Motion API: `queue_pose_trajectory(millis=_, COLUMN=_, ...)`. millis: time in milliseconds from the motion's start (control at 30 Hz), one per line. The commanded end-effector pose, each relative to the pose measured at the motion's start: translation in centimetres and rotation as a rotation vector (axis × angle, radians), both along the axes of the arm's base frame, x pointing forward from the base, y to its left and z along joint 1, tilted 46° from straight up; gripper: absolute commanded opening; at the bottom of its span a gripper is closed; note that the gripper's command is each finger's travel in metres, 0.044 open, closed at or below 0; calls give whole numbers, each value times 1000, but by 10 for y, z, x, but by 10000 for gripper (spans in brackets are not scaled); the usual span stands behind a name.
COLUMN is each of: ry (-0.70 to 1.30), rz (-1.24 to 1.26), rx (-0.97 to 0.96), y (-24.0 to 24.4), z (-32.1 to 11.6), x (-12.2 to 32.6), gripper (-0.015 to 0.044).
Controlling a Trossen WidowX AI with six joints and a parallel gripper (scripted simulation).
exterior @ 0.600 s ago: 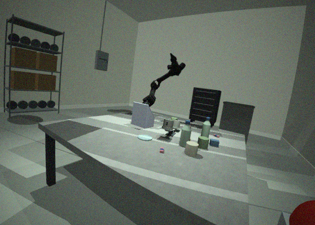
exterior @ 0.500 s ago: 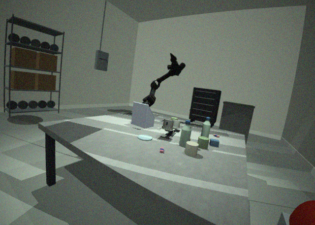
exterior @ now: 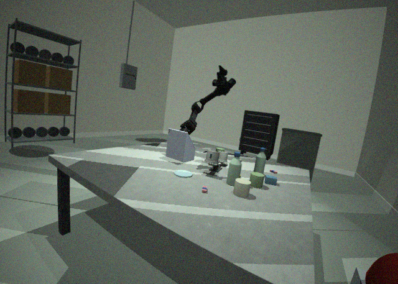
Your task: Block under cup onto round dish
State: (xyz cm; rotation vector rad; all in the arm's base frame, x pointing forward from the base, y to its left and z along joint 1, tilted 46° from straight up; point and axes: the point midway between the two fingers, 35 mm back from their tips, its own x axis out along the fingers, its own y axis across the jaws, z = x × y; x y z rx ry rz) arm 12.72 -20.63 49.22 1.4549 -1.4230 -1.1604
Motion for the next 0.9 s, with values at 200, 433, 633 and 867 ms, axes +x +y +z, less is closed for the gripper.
queue_pose_trajectory(millis=200, ry=339, rz=130, rx=101, y=-17, z=-41, x=35, gripper=440)
queue_pose_trajectory(millis=433, ry=548, rz=227, rx=164, y=-26, z=-70, x=53, gripper=440)
queue_pose_trajectory(millis=633, ry=724, rz=321, rx=218, y=-32, z=-96, x=66, gripper=440)
queue_pose_trajectory(millis=867, ry=920, rz=443, rx=279, y=-38, z=-130, x=78, gripper=440)
